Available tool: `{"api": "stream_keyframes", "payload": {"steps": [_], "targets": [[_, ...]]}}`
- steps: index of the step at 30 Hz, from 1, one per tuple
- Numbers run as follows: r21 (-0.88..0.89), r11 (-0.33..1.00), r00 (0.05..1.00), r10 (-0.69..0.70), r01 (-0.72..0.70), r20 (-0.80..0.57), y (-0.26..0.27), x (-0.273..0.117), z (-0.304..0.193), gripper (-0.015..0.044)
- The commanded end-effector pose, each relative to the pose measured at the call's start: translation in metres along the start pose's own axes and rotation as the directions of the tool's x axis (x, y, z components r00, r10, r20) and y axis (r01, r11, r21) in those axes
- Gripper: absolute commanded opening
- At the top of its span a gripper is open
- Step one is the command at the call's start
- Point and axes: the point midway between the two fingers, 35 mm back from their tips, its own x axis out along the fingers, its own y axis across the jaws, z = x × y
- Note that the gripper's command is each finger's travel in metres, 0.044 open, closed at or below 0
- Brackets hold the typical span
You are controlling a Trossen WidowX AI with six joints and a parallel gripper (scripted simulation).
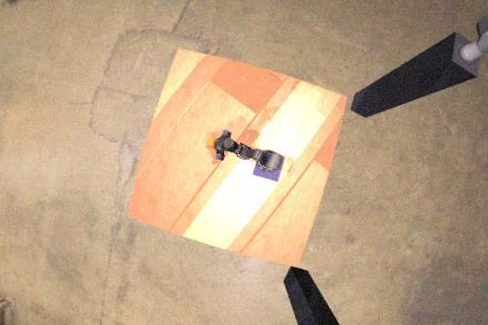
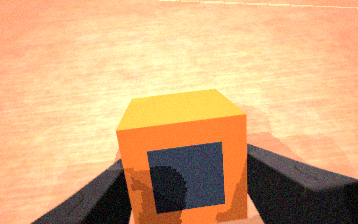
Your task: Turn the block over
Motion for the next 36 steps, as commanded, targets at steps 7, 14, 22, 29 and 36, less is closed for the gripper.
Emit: {"api": "stream_keyframes", "payload": {"steps": [7, 14, 22, 29, 36], "targets": [[0.003, 1.000, 1.000, 0.004, -0.004, 0.007, 0.0004, -0.0001, 0.0011, 0.0053], [0.003, 1.000, 1.000, 0.004, -0.004, 0.007, 0.0004, -0.0001, 0.0011, 0.0236], [0.003, 1.000, 1.000, 0.004, -0.004, 0.007, 0.0004, -0.0001, 0.0011, 0.0440], [0.003, 1.000, 1.000, 0.004, -0.004, 0.007, 0.0004, -0.0001, 0.0011, 0.0440], [0.003, 1.000, 1.000, 0.004, -0.004, 0.007, 0.0004, -0.0001, 0.0011, 0.0440]]}}
